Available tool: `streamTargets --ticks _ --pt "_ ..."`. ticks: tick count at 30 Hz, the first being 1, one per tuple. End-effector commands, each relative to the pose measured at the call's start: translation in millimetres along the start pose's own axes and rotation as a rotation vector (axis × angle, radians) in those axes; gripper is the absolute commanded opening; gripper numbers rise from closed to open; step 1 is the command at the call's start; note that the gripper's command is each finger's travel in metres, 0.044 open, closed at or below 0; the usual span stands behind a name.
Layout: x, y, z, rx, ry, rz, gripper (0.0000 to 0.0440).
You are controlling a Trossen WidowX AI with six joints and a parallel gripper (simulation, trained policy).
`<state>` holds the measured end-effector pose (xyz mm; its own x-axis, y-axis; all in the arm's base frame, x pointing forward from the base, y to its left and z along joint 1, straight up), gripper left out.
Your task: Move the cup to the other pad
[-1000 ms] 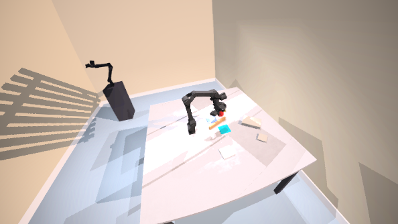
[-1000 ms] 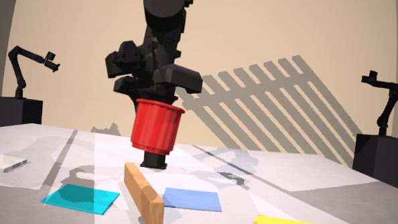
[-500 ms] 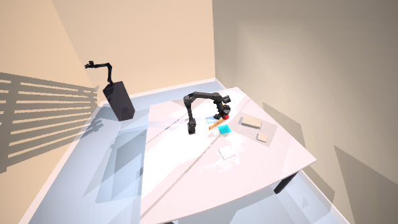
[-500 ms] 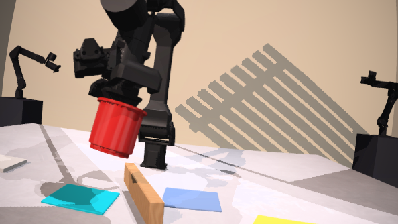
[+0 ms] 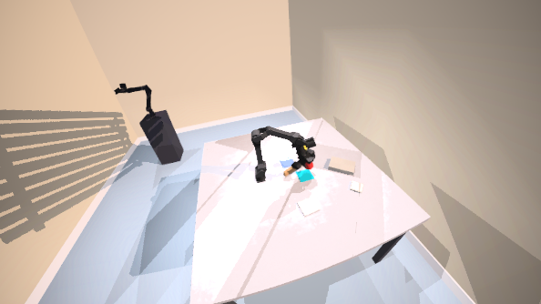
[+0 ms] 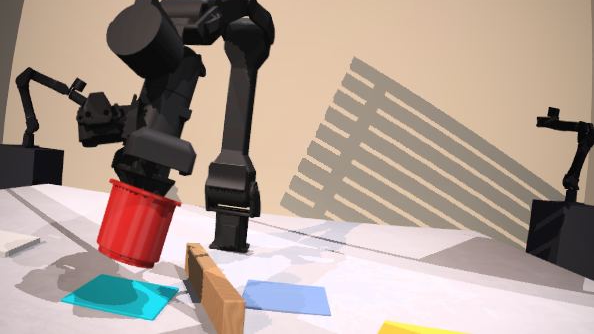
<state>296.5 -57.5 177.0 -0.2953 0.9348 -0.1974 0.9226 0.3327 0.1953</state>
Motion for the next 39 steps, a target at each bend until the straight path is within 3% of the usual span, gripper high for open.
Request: streamTargets --ticks 1,11,15,18,39 --pt "-1 -7 11 0.017 -0.003 0.009 0.0004" --pt "2 -26 34 0.06 0.009 0.044 0.0028" --pt "-1 -29 36 0.047 0.005 0.063 0.0091" --pt "-5 -28 33 0.013 -0.005 0.081 0.014" --pt "-13 -40 -11 -0.119 -0.029 0.124 0.0234"
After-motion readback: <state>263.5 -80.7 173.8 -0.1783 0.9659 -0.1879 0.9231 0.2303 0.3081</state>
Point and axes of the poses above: the point midway between the two fingers, 35 mm back from their tips, its own z axis out along the fingers, its own y axis across the jaws, x = y × z, the point moved 7 cm from there along -z, back along the fingers, and after that the axes turned 8 degrees about z, right-handed, at the moved point
